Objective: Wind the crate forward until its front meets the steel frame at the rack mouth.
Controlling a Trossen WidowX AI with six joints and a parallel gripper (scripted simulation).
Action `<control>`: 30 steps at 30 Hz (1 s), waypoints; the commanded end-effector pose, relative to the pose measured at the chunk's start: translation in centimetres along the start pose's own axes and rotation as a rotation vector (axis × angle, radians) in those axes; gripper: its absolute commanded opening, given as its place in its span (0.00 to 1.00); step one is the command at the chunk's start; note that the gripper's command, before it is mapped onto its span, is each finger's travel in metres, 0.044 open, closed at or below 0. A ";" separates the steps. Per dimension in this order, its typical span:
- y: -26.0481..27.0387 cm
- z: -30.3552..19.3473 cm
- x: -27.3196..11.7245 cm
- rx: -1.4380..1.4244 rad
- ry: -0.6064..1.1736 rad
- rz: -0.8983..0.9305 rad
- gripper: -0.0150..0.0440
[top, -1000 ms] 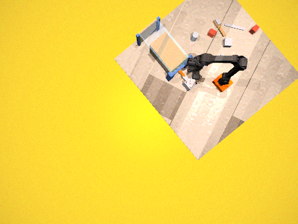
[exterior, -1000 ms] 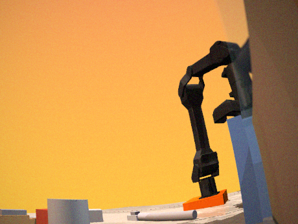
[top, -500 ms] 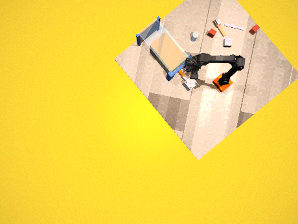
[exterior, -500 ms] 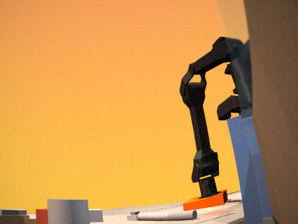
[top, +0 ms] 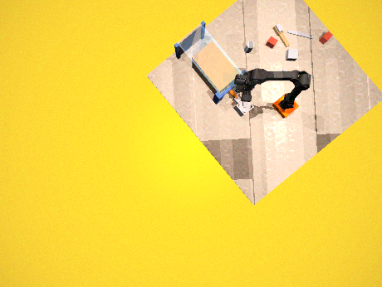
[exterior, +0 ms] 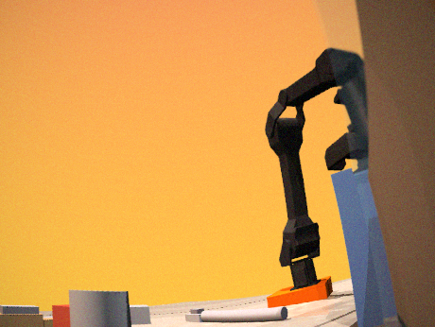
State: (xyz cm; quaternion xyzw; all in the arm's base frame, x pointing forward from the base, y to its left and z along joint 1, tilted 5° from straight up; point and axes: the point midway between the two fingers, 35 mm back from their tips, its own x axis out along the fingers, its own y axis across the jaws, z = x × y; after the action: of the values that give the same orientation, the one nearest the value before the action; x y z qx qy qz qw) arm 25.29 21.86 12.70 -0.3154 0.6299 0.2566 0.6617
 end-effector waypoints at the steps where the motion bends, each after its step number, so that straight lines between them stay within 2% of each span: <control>1: 0.6 1.3 0.0 -0.001 -0.021 0.007 0.25; 30: 2.1 3.8 -0.1 -0.001 -0.024 0.009 0.25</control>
State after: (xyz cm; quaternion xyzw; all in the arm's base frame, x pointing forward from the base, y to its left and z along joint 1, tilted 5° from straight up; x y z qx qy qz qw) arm 26.23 24.19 12.72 -0.3153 0.6327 0.2492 0.6619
